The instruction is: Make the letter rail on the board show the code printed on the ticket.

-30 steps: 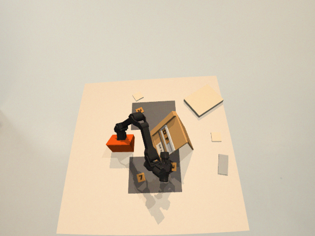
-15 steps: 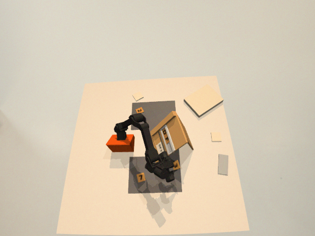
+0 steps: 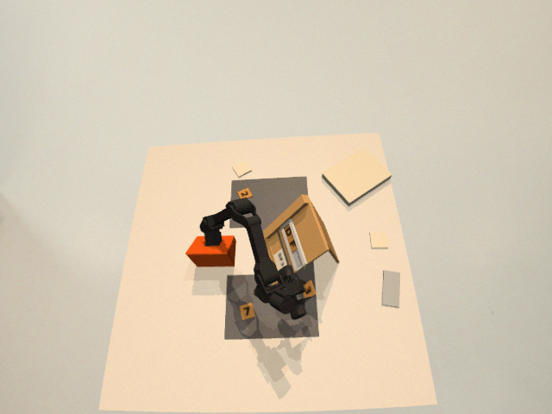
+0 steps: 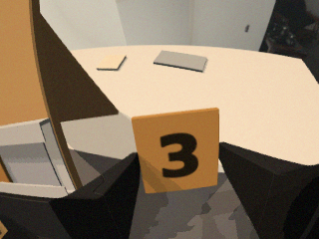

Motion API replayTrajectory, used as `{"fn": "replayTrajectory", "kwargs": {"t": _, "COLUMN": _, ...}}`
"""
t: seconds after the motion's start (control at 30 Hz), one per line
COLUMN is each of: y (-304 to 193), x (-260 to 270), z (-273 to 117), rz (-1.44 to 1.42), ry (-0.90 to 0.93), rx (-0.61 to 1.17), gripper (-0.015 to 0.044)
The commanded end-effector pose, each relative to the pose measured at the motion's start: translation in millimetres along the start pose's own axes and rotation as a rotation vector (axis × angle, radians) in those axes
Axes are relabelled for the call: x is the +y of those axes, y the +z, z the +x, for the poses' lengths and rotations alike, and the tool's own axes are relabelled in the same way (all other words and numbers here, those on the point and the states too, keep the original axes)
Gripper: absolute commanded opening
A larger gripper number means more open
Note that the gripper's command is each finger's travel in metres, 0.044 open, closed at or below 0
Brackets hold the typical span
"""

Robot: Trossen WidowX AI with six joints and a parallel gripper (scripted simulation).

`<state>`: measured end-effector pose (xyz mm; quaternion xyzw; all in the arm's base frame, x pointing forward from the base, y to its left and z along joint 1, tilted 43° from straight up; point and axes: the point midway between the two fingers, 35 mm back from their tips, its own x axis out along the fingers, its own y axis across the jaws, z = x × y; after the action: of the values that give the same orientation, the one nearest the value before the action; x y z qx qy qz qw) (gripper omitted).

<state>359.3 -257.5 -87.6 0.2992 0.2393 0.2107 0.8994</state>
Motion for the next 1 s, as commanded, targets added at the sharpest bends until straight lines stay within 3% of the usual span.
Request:
{"fn": "replayTrajectory", "kwargs": {"t": 0.0, "y": 1, "x": 2, "z": 0, "rz": -0.004, "ry": 0.002, "rx": -0.003, "gripper": 0.0000}}
{"fn": "replayTrajectory", "kwargs": {"t": 0.97, "y": 2, "x": 15, "z": 0, "rz": -0.003, "ry": 0.003, "rx": -0.003, "gripper": 0.0000}}
